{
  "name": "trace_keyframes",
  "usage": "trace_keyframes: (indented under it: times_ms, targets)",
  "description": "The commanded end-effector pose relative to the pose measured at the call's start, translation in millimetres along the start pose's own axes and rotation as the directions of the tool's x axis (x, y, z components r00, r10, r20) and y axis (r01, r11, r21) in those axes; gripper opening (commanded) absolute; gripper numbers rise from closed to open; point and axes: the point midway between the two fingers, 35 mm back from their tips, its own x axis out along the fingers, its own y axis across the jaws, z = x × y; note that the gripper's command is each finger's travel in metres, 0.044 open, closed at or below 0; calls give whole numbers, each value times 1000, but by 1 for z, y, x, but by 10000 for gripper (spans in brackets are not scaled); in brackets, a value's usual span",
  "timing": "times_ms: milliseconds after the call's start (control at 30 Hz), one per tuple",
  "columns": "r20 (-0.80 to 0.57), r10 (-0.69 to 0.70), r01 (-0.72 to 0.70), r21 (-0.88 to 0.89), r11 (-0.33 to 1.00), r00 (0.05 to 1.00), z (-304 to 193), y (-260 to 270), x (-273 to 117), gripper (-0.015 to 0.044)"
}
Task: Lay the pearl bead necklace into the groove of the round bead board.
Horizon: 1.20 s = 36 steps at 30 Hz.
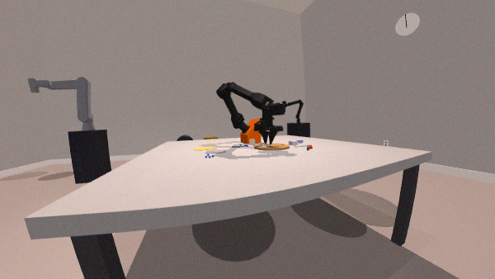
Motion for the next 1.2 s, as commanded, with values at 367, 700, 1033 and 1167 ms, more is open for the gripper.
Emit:
trace_keyframes:
  times_ms: [367, 700, 1033, 1167]
  targets:
    - [6, -7, 7, -9, 1000, 1000, 0, -3, -12, 440]
    - [3, -6, 6, -4, 1000, 1000, 0, -2, -19, 440]
    - [3, -6, 6, -4, 1000, 1000, 0, -2, -19, 440]
    - [3, -6, 6, -4, 1000, 1000, 0, -2, -19, 440]
